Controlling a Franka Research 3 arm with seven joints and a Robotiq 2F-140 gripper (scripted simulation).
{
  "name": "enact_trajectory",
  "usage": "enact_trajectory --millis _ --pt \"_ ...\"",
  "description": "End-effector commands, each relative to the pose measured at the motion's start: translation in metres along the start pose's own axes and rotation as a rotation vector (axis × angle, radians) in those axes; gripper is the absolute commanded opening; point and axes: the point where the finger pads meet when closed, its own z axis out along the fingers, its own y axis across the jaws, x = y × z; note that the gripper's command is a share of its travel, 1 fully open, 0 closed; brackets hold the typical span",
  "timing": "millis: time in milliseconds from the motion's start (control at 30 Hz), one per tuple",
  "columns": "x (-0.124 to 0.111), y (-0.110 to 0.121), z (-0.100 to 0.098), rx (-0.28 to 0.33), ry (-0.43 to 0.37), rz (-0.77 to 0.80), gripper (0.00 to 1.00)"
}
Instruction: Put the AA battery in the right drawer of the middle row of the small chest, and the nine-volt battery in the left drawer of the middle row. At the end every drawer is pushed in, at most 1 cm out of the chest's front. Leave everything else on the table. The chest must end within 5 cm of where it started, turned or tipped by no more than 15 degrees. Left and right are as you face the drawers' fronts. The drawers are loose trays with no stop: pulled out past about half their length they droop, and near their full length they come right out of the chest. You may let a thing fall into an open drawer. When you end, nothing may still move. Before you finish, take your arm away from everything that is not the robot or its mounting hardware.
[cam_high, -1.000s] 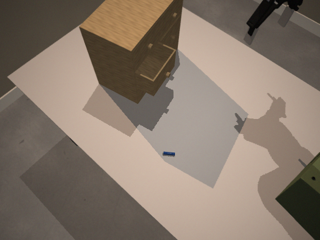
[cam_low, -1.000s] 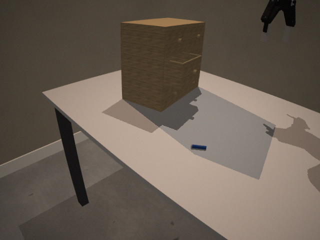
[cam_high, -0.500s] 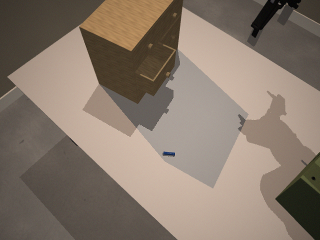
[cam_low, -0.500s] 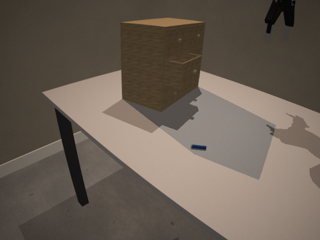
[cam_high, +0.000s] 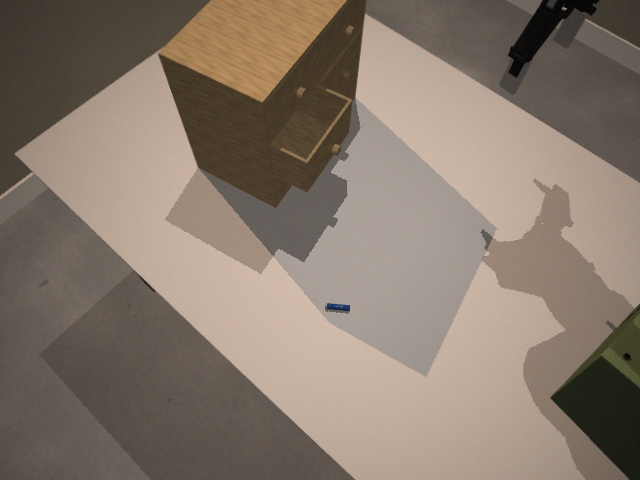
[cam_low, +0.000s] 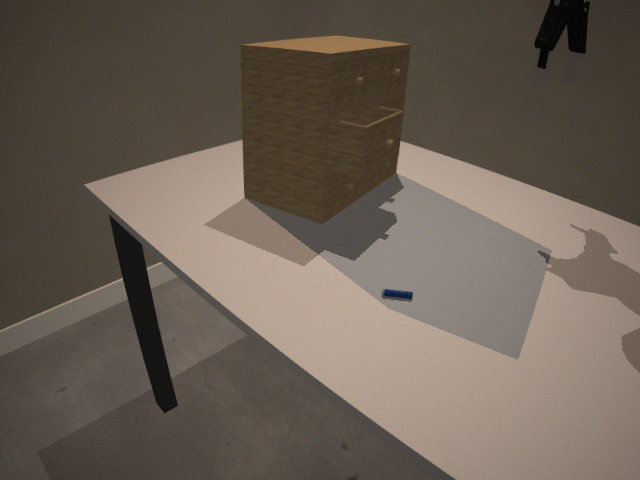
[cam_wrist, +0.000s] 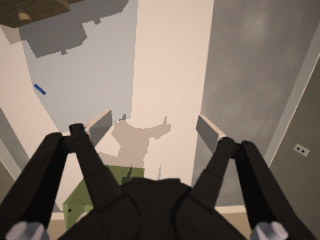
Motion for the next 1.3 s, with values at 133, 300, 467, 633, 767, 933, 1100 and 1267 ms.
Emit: enact_trajectory --millis 133,300,467,633,767,933,1100,1267 --pt "0.0002 0.0047 -0.0006 -0.003 0.004 -0.079 1.00" --pt "0.0002 0.0047 -0.0006 -0.003 0.004 -0.079 1.00" --pt "0.0002 0.0047 -0.0006 -0.003 0.004 -0.079 1.00" --pt "-0.0015 0.0081 0.0001 -0.004 0.002 -0.125 1.00" --pt "-0.0015 0.0081 0.0001 -0.004 0.002 -0.125 1.00" --pt "-0.0015 0.0081 0.0001 -0.004 0.002 -0.125 1.00" --pt "-0.0015 0.0081 0.0001 -0.004 0.002 -0.125 1.00" --pt "-0.0030 0.0109 0.0007 -0.005 0.001 -0.164 1.00"
